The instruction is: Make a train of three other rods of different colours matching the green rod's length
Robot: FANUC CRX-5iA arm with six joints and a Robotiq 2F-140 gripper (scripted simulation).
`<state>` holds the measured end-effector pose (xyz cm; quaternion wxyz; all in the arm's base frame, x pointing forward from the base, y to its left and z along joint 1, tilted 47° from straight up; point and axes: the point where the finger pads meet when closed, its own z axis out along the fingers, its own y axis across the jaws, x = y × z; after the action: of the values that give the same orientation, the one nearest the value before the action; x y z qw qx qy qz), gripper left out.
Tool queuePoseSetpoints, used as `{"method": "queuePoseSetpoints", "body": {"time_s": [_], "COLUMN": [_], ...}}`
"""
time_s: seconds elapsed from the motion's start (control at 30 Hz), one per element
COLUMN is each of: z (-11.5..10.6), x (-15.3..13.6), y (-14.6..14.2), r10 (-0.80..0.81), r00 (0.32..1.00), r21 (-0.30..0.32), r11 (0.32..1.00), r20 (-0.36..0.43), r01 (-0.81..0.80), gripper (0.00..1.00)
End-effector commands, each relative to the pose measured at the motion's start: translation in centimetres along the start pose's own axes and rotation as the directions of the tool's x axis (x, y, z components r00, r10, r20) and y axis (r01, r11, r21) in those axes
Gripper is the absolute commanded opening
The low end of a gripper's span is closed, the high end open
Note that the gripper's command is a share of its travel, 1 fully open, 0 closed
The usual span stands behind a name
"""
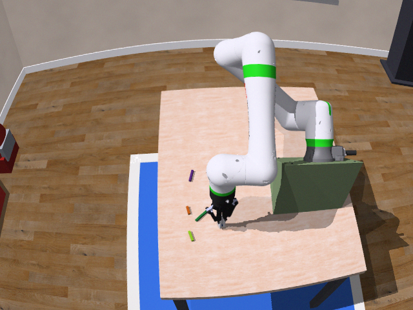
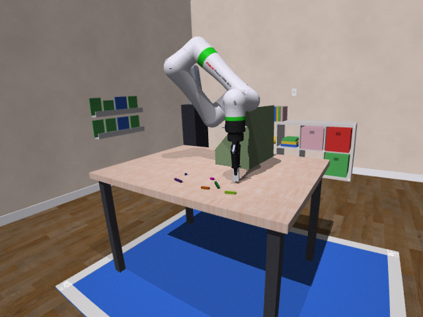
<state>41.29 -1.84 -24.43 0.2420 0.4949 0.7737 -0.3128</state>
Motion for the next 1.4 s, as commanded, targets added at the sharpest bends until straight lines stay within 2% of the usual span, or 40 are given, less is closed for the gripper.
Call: {"method": "queuePoseSetpoints", "body": {"time_s": [0.0,0.67,1.37], "z": [0.0,0.0,1.2], "x": [0.0,0.0,0.0], "y": [0.0,0.0,0.0], "r10": [0.000,0.000,0.000], "r00": [1.000,1.000,1.000], "r21": [0.000,0.000,0.000], "r11": [1.000,1.000,1.000], "r20": [0.000,0.000,0.000], "r01": [0.000,0.000,0.000], "gripper": [0.03,0.03,0.03]}}
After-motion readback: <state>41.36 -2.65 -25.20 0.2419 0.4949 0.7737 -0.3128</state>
